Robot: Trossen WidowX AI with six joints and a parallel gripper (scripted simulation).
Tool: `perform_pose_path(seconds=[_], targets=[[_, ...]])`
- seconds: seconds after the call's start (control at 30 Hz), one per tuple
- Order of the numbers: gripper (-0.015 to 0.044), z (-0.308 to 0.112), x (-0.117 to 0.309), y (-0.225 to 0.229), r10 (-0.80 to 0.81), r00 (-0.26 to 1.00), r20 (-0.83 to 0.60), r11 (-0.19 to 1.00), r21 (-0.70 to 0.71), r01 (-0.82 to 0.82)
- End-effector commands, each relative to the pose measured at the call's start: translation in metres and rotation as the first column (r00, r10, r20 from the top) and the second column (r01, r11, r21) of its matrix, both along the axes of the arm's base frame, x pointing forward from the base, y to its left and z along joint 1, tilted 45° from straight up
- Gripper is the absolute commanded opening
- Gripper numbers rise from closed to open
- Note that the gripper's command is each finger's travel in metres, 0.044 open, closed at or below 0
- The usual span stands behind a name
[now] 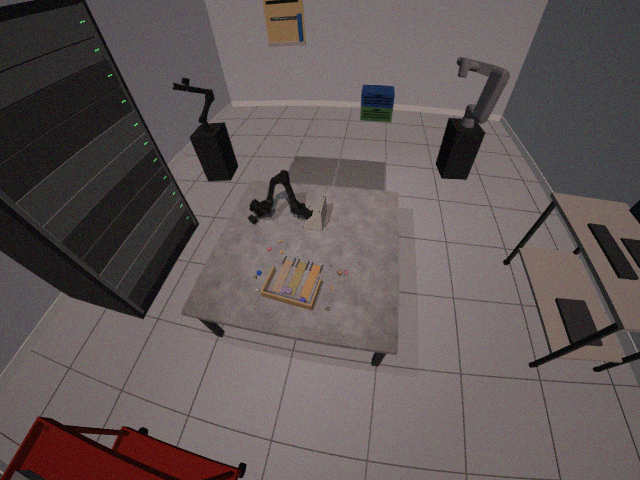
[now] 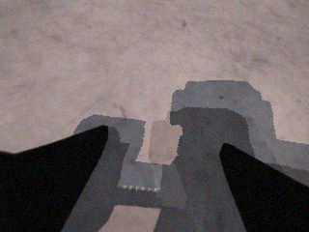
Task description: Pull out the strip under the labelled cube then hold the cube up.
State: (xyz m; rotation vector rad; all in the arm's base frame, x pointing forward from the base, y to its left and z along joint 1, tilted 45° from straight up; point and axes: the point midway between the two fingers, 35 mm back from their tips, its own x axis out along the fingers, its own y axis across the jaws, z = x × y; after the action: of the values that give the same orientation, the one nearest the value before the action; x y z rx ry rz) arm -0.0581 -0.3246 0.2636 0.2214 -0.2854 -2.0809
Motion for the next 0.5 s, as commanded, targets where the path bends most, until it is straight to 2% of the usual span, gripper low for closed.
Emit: perform_pose_path(seconds=[0.0,0.23,0.47], targets=[[0.0400,0.008,0.050,-0.009,0.148,0.989,0.010,0.989,-0.015,-0.148],[0.0400,-0.019,0.155,-0.002,0.422,0.900,-0.111,0.901,0.165,-0.402],[0.0400,-0.057,0.258,0.041,0.678,0.704,-0.214,0.727,0.343,-0.595]])
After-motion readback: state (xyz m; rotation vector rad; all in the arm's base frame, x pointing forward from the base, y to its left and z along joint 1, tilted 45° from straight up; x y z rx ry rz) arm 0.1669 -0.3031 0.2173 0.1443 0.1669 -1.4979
